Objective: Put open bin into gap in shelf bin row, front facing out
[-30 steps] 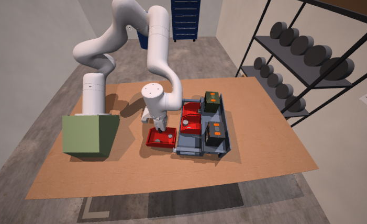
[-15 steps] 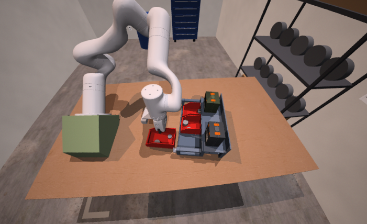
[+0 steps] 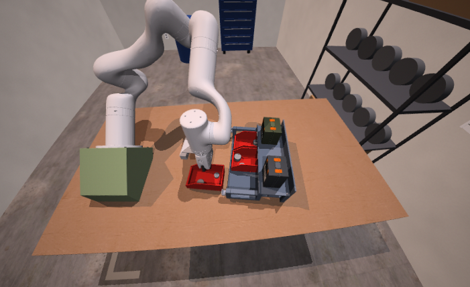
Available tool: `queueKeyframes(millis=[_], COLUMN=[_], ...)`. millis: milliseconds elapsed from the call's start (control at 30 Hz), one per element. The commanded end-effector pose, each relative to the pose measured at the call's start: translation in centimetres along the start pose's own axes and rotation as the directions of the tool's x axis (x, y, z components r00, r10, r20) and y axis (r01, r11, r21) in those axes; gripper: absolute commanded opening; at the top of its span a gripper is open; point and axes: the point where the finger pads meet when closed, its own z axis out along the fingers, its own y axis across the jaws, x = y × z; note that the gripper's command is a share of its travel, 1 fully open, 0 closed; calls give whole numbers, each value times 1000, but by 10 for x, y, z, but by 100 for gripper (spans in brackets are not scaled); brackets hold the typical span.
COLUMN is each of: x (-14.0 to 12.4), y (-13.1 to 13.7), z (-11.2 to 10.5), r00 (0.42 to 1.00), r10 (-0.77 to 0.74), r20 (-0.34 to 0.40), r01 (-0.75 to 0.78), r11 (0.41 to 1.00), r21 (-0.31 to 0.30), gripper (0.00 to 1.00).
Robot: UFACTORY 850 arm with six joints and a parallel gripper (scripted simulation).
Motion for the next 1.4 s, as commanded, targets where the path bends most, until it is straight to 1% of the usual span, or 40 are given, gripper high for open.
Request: queueKeyframes(millis=[0, 300, 467, 867, 900, 1367], x=[2, 2, 8, 8, 8, 8], y=[0, 0, 0, 0, 0, 0], z=[2, 2, 10, 10, 10, 10], r00=[1000, 1000, 1000, 1000, 1000, 1000], r10=[-1, -1, -1, -1, -1, -1], r20=[2, 2, 2, 2, 2, 2], r01=[1, 1, 1, 1, 1, 1], r11=[1000, 1000, 1000, 1000, 1000, 1000], r21=[1, 1, 1, 1, 1, 1], gripper=[0, 0, 0, 0, 29, 29])
